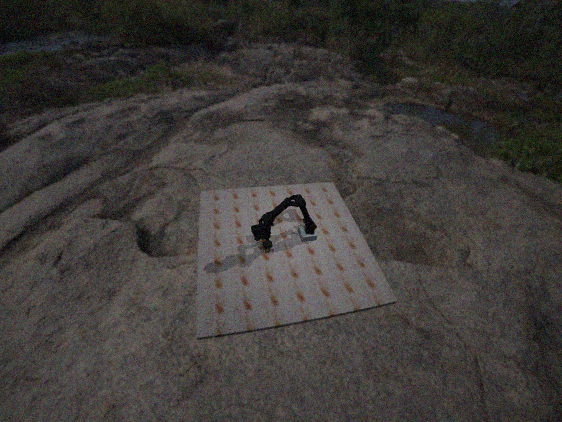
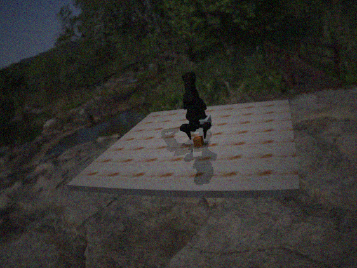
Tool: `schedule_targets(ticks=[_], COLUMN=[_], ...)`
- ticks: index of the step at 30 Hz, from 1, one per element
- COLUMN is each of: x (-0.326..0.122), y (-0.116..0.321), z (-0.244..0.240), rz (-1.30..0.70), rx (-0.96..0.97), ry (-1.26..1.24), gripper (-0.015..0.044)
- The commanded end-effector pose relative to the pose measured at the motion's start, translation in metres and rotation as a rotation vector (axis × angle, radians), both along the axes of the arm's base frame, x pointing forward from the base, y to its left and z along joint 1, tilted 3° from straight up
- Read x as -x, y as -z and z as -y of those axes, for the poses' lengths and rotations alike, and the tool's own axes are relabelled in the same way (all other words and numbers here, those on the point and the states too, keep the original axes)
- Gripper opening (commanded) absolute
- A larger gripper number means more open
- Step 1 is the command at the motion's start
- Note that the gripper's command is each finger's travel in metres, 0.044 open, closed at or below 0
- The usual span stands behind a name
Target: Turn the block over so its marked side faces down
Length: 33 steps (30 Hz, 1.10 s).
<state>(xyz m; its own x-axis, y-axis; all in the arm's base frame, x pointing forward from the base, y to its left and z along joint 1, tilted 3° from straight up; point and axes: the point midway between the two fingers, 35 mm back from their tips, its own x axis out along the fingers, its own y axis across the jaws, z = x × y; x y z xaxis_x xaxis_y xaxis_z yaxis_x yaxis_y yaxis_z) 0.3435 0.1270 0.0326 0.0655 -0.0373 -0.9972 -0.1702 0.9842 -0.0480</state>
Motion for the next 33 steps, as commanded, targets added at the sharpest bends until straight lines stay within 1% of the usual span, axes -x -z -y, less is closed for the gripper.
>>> schedule_targets(ticks=[1,4,12,31,33], x=[0.0025,0.0025,0.0025,0.0025,0.0026], y=[0.0100,0.0123,0.0123,0.0123,0.0074], z=[0.0004,0.0005,0.0005,0.0005,0.0003], rz=[-0.014,-0.014,-0.014,-0.014,-0.014], rx=[-0.001,-0.001,-0.001,-0.001,-0.001], ry=[-0.007,-0.007,-0.007,-0.007,-0.007], gripper=[0.0440,0.0440,0.0230,0.0103,0.0051])
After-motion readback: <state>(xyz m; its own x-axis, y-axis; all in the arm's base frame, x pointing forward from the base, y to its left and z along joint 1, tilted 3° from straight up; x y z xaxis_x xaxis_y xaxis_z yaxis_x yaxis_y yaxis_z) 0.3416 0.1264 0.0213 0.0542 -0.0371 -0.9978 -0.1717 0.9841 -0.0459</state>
